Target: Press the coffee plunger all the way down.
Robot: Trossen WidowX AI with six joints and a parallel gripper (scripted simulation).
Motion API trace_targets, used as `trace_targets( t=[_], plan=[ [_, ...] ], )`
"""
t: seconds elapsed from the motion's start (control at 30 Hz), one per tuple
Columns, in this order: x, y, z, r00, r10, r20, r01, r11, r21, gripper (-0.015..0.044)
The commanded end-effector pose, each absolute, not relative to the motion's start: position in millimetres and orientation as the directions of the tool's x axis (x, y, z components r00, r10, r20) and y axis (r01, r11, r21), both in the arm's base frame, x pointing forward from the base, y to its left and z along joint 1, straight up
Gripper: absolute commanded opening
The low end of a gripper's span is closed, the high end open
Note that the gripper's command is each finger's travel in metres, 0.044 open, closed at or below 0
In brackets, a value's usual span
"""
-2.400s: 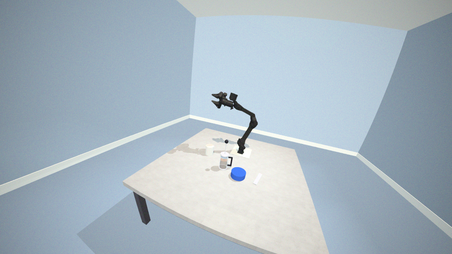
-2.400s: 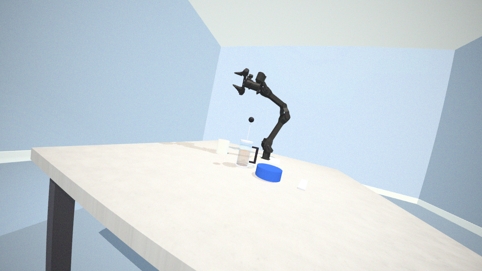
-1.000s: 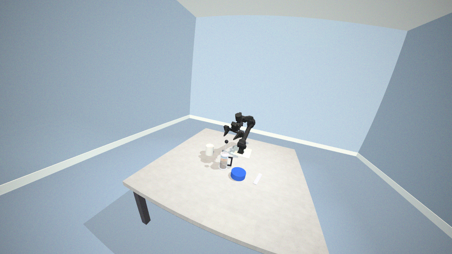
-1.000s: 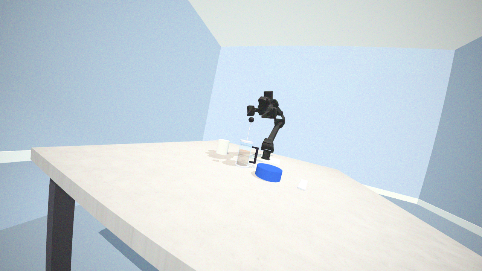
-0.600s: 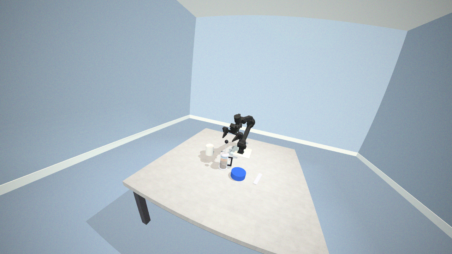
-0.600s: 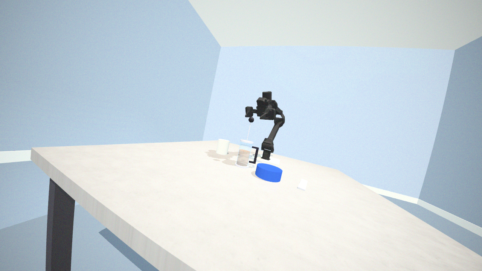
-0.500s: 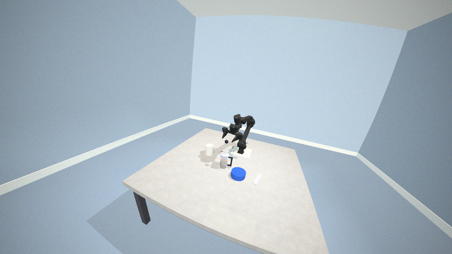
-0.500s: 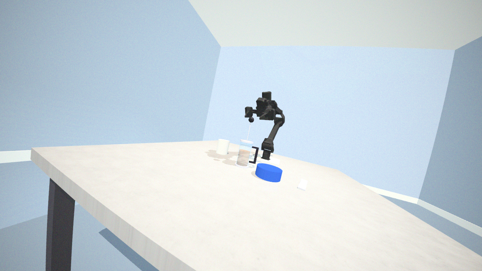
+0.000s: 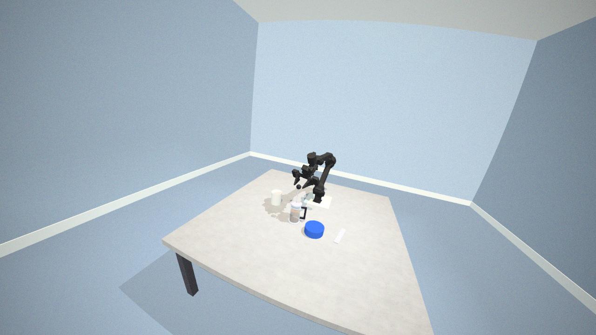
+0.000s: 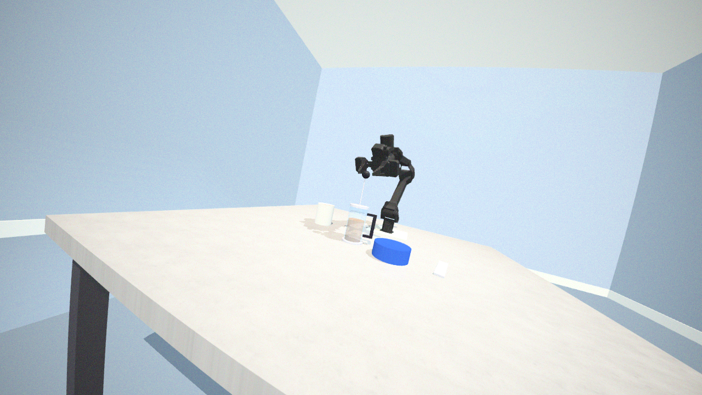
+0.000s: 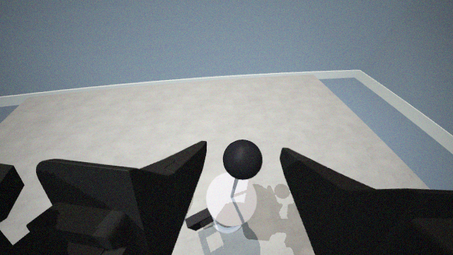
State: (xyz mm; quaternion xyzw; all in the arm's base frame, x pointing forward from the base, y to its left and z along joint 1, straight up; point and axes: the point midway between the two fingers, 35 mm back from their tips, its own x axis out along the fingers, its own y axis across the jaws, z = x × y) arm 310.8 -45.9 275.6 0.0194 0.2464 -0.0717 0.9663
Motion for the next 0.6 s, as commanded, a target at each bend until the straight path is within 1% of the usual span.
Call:
trace_targets(
  t=[0.0, 0.07, 0.1, 0.57],
  plan=[
    [311.3, -45.4, 273.9, 0.868, -0.125, -0.48, 0.143, 0.99, 0.001, 0.0177],
    [311.3, -45.4, 273.9, 0.868, -0.125, -0.48, 0.143, 0.99, 0.001, 0.0125],
    [311.3, -45.4, 273.9, 0.868, -0.125, -0.48, 0.143, 0.99, 0.001, 0.0121],
    [312.0, -45.5, 270.0, 0.868, -0.125, -0.48, 0.143, 0.99, 0.001, 0.0121]
  ],
)
